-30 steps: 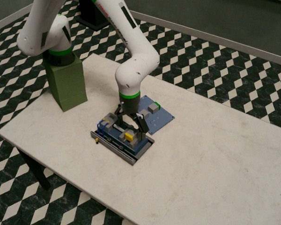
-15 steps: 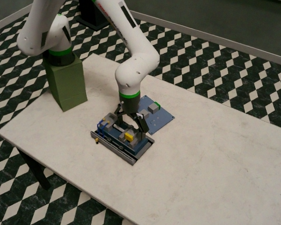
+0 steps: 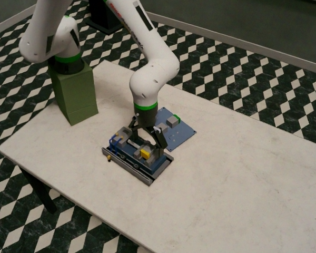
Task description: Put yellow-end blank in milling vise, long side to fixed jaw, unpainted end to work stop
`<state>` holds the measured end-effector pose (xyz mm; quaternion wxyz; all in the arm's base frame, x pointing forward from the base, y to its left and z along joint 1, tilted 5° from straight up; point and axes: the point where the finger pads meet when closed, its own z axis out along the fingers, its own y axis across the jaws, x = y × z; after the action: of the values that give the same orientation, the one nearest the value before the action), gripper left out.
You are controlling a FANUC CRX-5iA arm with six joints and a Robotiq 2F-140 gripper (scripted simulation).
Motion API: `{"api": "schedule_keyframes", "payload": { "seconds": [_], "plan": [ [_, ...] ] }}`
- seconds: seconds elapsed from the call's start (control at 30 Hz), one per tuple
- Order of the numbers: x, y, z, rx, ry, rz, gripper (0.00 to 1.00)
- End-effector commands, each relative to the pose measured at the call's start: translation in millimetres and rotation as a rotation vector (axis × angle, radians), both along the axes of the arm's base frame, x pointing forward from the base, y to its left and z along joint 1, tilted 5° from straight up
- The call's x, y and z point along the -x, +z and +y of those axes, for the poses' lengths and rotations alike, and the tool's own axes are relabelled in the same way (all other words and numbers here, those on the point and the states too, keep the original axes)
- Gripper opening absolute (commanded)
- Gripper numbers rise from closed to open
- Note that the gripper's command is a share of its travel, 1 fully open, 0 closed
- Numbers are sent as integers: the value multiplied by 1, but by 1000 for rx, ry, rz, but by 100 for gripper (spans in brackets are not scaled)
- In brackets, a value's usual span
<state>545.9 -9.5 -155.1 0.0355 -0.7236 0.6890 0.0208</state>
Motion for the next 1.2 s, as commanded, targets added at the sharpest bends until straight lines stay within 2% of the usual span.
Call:
{"api": "schedule_keyframes", "payload": {
  "seconds": [0.0, 1.17],
  "plan": [
    [-1, 1, 0, 0, 0, -2, 100],
    [-1, 7, -1, 0, 0, -2, 100]
  ]
}}
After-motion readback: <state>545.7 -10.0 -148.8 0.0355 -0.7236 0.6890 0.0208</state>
